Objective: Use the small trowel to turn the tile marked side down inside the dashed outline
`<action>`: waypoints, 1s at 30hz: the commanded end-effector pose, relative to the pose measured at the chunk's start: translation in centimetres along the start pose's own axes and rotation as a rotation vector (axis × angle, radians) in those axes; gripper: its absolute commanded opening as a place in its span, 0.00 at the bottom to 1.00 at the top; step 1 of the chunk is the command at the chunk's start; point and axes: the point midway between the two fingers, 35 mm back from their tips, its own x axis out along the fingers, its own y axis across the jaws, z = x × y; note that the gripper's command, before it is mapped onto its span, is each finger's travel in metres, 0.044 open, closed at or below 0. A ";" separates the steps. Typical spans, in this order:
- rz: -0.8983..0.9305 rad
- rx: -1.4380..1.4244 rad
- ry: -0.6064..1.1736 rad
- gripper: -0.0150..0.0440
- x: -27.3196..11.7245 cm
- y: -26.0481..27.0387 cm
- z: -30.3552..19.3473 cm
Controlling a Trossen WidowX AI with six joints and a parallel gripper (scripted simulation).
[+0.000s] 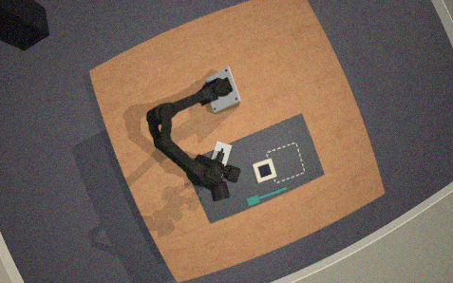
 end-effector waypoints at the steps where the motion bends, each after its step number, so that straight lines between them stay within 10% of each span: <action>1: -0.008 0.003 0.006 0.71 -0.4 -0.2 -0.1; 30: -0.009 -0.036 0.005 0.71 3.9 -0.2 -0.1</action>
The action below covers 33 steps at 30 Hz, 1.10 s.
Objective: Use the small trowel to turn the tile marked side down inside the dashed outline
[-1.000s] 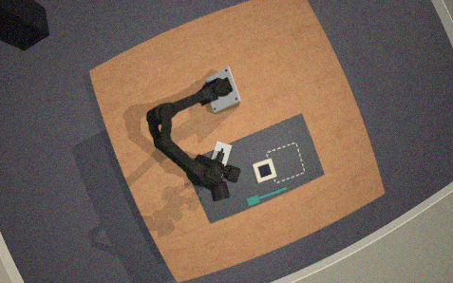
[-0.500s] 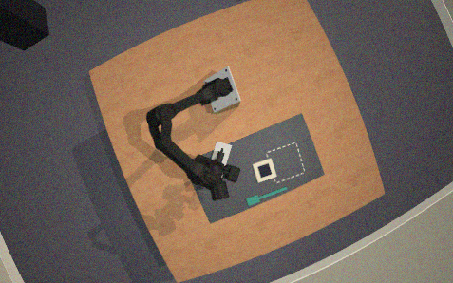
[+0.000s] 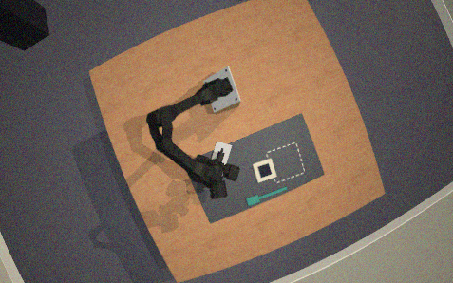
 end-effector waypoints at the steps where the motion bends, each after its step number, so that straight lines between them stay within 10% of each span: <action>1: -0.003 -0.014 0.009 0.71 1.0 0.0 -0.3; 9: -0.004 -0.015 0.009 0.47 1.1 0.0 -0.3; 33: -0.004 0.028 0.009 0.47 1.1 0.0 -0.3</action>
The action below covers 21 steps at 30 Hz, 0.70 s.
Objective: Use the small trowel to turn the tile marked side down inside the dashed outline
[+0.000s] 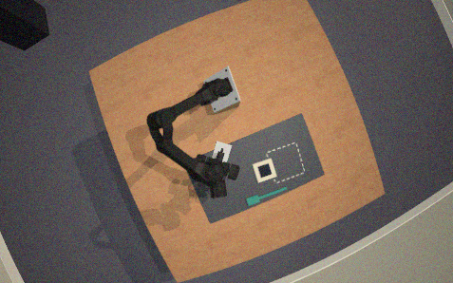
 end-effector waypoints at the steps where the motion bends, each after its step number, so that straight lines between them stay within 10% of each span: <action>1: 0.000 0.071 0.002 0.47 0.1 0.0 0.0; 21: 0.000 0.497 0.002 0.47 0.1 0.0 0.0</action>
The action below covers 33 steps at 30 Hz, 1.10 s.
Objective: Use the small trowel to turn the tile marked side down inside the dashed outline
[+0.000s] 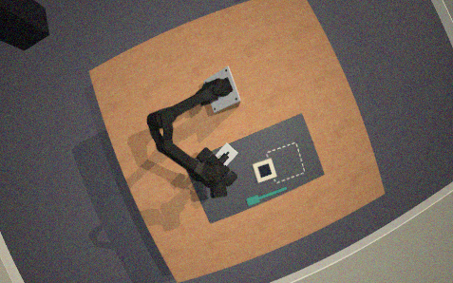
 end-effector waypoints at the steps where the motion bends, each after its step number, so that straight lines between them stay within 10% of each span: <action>1: -0.001 0.042 0.002 0.47 0.1 0.0 0.0; 10: -0.001 0.042 0.002 0.71 0.1 0.0 0.0; 33: 0.000 0.043 0.004 0.71 -4.1 0.0 0.0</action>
